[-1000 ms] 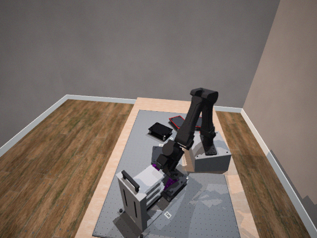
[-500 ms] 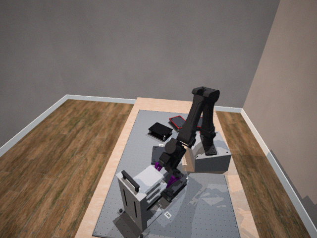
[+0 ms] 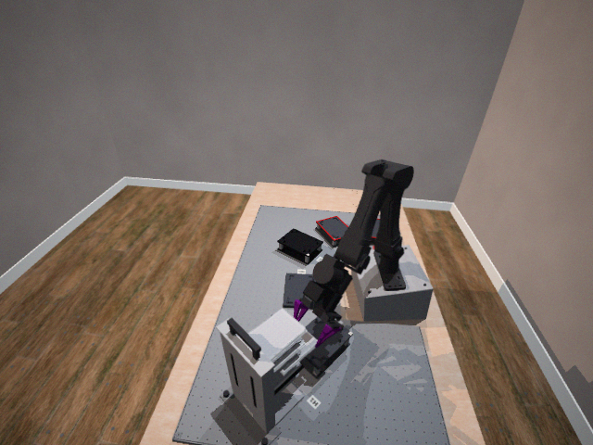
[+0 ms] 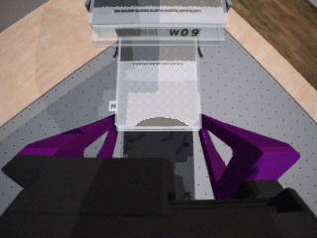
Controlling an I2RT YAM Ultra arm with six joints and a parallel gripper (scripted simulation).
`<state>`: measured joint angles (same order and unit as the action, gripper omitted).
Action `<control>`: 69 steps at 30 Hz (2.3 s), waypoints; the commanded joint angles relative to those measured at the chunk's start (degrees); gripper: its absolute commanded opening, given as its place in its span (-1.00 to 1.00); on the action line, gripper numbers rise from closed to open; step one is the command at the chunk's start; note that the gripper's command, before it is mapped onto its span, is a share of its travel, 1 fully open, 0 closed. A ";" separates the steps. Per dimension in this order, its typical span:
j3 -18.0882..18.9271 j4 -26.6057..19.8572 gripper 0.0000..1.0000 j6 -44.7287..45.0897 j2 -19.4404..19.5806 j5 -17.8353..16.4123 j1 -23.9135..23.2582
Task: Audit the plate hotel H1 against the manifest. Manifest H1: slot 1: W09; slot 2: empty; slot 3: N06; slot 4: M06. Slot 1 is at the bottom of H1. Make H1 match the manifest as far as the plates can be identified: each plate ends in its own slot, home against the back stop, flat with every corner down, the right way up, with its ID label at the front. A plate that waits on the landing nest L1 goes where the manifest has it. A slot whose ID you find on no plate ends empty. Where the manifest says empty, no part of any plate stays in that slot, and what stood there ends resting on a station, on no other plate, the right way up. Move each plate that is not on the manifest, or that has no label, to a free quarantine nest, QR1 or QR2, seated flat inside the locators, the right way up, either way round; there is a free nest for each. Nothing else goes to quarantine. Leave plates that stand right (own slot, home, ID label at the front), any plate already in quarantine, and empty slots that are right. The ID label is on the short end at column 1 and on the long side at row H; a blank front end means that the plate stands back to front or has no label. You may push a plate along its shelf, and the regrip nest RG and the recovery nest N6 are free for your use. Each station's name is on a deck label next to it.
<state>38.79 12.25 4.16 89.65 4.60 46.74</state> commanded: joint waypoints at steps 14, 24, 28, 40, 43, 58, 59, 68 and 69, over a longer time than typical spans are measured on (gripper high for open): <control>-3.71 0.37 0.72 0.02 -4.58 0.04 0.10; -6.31 0.38 0.72 0.01 -7.16 0.05 0.12; -7.17 0.34 0.72 0.01 -8.05 0.06 0.12; -10.52 -0.03 0.72 -0.01 -11.74 0.08 0.15; -10.79 -0.08 0.72 -0.02 -12.07 0.09 0.15; -14.53 -1.06 0.72 -0.04 -16.76 0.12 0.19; -14.53 -1.06 0.72 -0.04 -16.76 0.12 0.19; -16.27 -1.80 0.72 -0.06 -19.22 0.14 0.22; -16.27 -1.80 0.72 -0.06 -19.23 0.14 0.22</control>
<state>22.24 9.85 4.16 71.57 4.73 46.89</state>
